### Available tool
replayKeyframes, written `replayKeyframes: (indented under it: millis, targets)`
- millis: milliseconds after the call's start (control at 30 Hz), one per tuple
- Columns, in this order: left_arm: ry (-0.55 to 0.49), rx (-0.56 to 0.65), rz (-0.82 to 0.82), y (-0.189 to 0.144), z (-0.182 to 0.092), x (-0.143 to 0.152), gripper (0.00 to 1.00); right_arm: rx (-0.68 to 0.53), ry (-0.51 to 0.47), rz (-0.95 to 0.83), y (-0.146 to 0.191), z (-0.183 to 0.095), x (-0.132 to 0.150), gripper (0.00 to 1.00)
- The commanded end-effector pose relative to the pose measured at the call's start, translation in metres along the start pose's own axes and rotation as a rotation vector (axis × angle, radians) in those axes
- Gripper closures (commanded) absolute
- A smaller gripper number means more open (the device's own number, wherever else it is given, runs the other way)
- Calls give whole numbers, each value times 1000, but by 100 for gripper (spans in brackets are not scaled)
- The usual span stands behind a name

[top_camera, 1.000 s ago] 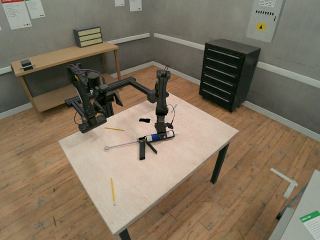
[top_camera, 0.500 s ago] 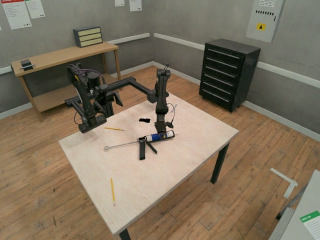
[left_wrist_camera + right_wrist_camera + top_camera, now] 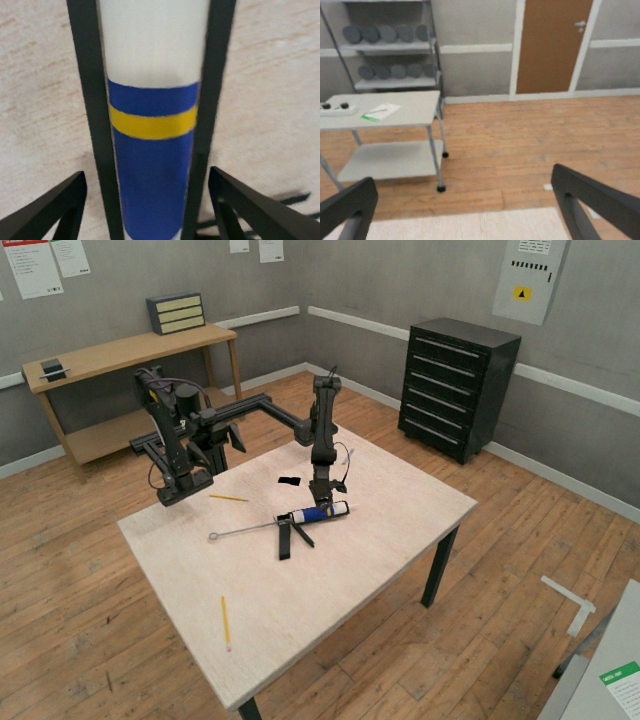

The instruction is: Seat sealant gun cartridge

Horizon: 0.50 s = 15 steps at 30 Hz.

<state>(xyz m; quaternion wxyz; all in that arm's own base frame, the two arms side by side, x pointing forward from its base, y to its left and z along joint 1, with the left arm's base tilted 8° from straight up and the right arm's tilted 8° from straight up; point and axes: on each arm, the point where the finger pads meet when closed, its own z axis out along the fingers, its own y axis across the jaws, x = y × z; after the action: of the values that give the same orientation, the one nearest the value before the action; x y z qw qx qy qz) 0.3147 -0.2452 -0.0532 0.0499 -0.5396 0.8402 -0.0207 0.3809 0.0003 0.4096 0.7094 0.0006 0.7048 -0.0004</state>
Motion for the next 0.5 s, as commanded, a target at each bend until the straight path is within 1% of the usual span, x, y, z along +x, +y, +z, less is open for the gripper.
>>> replayKeyframes:
  millis: [0, 33, 400, 467]
  targets:
    - [-4, 16, 5, -6, -23, 4, 29, -3, -83, 1, 2, -10, -32, 0]
    - [-9, 22, 11, -6, -31, 5, 29, -3, -83, 1, 2, -10, -32, 0]
    - [-11, 17, 9, -5, -79, 4, 29, -3, -83, 1, 2, -10, -32, 0]
    - [-5, 38, 9, -11, -75, 6, 29, -3, -83, 1, 2, -10, -32, 0]
